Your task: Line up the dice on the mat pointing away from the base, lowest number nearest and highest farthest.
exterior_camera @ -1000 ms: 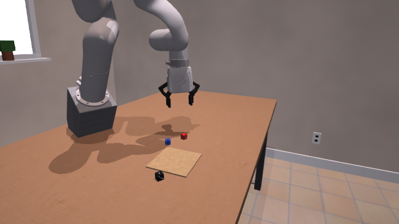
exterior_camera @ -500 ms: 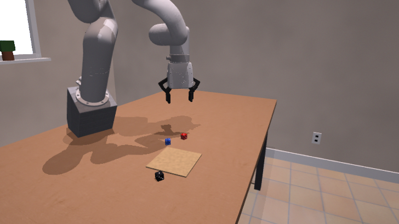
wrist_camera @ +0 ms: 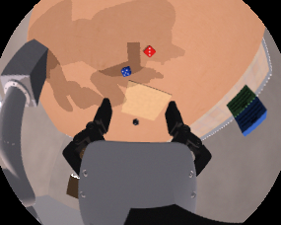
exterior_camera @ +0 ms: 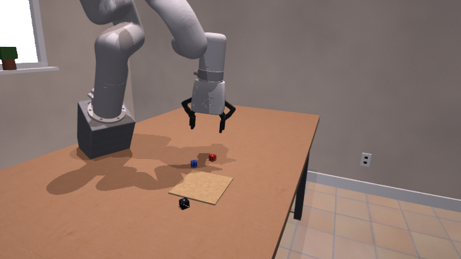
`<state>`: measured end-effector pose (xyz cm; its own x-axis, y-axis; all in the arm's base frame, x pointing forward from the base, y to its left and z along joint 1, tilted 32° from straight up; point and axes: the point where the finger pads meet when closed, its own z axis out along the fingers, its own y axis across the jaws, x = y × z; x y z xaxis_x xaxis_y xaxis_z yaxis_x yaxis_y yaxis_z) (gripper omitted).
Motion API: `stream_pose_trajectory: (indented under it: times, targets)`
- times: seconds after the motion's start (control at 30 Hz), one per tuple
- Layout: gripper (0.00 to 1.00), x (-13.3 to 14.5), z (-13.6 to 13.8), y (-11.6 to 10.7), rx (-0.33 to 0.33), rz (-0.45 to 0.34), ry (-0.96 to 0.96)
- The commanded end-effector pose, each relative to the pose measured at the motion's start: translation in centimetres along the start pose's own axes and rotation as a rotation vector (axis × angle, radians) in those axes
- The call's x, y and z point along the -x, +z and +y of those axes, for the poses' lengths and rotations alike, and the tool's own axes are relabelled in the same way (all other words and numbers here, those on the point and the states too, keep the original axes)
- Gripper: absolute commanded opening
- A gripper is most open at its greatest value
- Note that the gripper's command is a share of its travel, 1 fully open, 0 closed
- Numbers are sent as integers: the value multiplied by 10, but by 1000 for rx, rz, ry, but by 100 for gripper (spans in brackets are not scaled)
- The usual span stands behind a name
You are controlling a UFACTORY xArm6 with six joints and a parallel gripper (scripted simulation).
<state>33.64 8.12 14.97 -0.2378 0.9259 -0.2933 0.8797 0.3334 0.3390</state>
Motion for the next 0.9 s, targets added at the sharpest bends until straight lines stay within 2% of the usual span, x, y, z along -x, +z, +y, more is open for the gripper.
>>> stream_pose_trajectory:
  times: [0.0,0.1,0.37,0.4,0.43,0.53,0.6,0.63,0.73,0.87]
  targets:
    - [100,38,6,3,-9,37,170]
    - [100,56,6,3,-6,42,247]
    - [100,129,1,0,29,41,543]
    - [100,130,1,0,30,41,547]
    - [100,147,-2,-1,42,36,611]
    - [100,151,-3,-2,46,35,629]
    - [100,185,-12,-7,75,21,754]
    - [100,185,-12,-7,75,21,754]
    - [100,209,-19,-11,99,7,839]
    - [100,211,-20,-11,101,6,847]
